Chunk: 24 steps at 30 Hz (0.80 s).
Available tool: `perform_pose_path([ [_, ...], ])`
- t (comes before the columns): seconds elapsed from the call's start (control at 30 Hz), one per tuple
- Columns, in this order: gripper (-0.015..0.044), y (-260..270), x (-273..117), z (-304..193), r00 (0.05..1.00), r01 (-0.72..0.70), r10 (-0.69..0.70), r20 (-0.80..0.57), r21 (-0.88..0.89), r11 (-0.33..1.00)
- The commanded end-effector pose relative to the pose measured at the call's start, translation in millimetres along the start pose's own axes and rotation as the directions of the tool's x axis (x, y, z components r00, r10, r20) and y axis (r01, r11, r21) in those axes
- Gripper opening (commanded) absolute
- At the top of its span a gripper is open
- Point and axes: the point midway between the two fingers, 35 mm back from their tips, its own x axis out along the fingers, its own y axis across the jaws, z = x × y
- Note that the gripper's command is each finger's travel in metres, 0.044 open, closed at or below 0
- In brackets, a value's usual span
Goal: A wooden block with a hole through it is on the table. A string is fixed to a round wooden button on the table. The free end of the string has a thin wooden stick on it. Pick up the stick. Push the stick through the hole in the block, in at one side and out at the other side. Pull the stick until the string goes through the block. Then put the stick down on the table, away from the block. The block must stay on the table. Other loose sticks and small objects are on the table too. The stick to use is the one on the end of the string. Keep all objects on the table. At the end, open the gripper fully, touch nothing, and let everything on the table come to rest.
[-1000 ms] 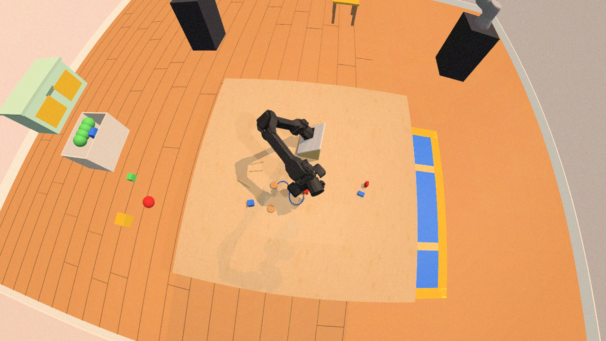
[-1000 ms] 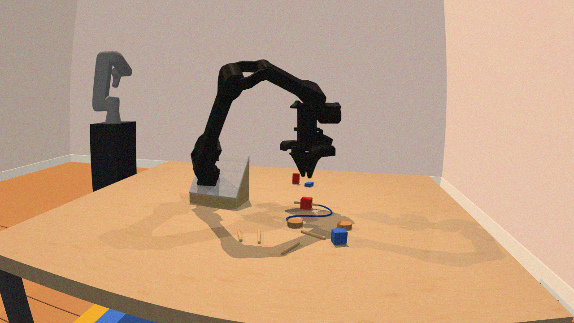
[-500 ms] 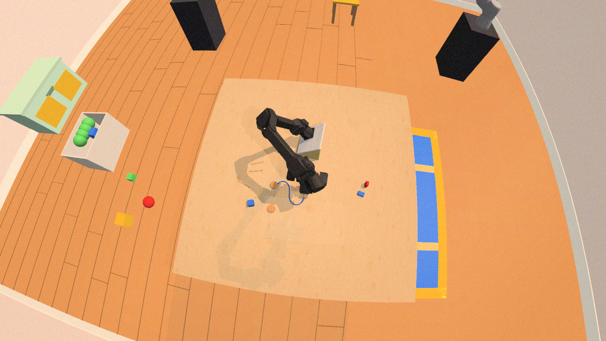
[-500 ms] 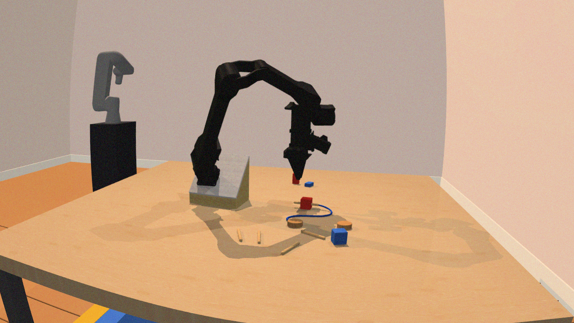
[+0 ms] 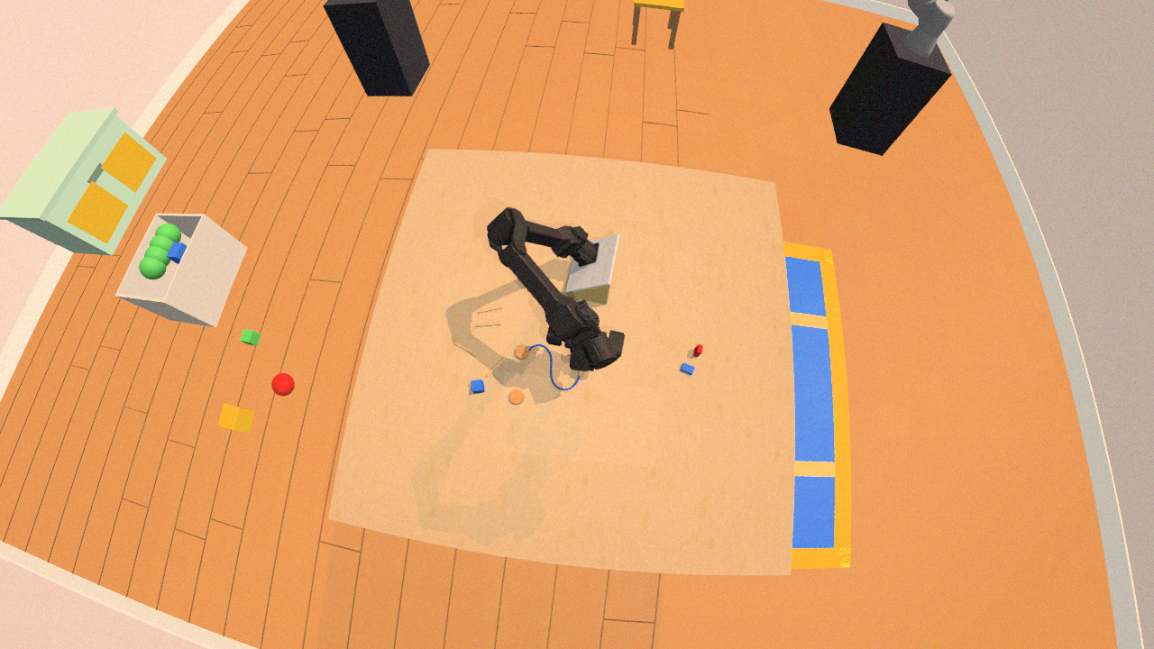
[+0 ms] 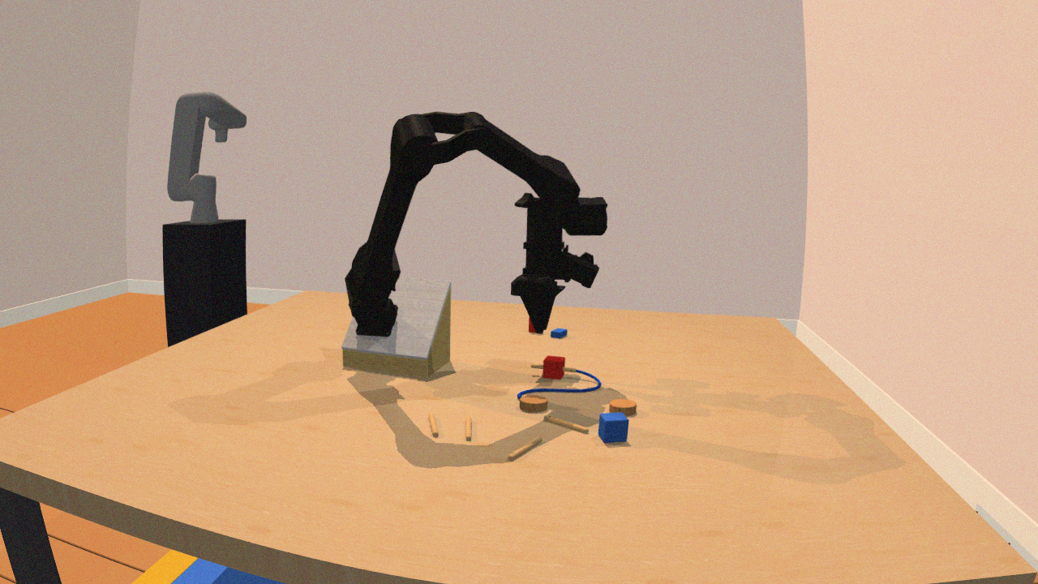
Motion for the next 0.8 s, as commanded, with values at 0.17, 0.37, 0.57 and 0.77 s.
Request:
perform_pose_path([
  [0.17,0.0122,-0.6,16.1,-1.2,1.0,0.007,-0.007,-0.005,-0.006,1.0],
  [0.37,0.0122,-0.7,26.1,-1.0,1.0,0.007,-0.007,-0.005,-0.006,1.0],
  [0.57,0.0122,-0.9,36.1,-1.2,1.0,0.007,-0.007,-0.005,-0.006,1.0],
  [0.77,0.0122,-1.4,46.0,-1.7,1.0,0.008,-0.008,-0.005,-0.006,1.0],
])
